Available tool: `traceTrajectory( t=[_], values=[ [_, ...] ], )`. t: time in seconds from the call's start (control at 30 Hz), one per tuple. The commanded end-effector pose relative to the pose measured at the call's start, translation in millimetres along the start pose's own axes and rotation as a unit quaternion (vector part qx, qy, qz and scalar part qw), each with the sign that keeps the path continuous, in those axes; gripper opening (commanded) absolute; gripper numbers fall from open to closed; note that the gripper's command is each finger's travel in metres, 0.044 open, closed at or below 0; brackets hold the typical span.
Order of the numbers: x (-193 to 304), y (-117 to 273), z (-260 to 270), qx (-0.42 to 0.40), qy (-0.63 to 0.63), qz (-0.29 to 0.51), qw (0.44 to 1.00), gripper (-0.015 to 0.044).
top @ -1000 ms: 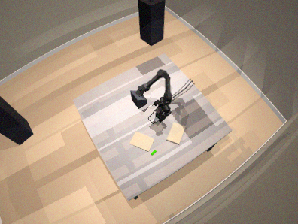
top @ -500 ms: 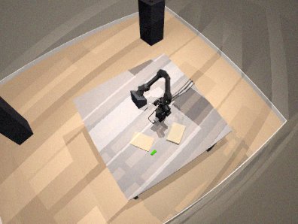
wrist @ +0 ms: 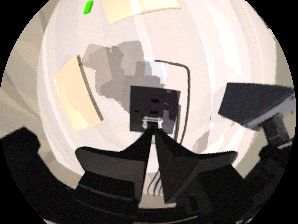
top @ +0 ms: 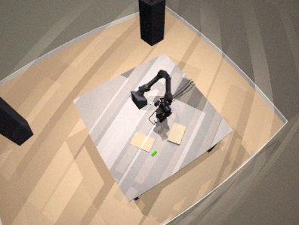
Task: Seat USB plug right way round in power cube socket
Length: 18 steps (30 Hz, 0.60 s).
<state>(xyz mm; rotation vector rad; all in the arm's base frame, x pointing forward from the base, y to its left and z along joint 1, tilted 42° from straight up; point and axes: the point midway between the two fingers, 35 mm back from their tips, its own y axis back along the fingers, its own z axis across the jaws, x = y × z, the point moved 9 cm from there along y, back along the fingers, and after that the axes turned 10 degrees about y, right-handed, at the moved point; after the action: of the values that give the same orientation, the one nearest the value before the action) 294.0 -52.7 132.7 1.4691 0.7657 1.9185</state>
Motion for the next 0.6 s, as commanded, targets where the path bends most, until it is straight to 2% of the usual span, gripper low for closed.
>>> traceTrajectory(
  t=[0.0,0.57],
  values=[
    [-0.1,-1.1,-0.4,0.0,-0.002,0.001,1.0,0.0],
    [-0.1,-3.1,-0.4,0.0,-0.002,0.001,1.0,0.0]
  ],
)
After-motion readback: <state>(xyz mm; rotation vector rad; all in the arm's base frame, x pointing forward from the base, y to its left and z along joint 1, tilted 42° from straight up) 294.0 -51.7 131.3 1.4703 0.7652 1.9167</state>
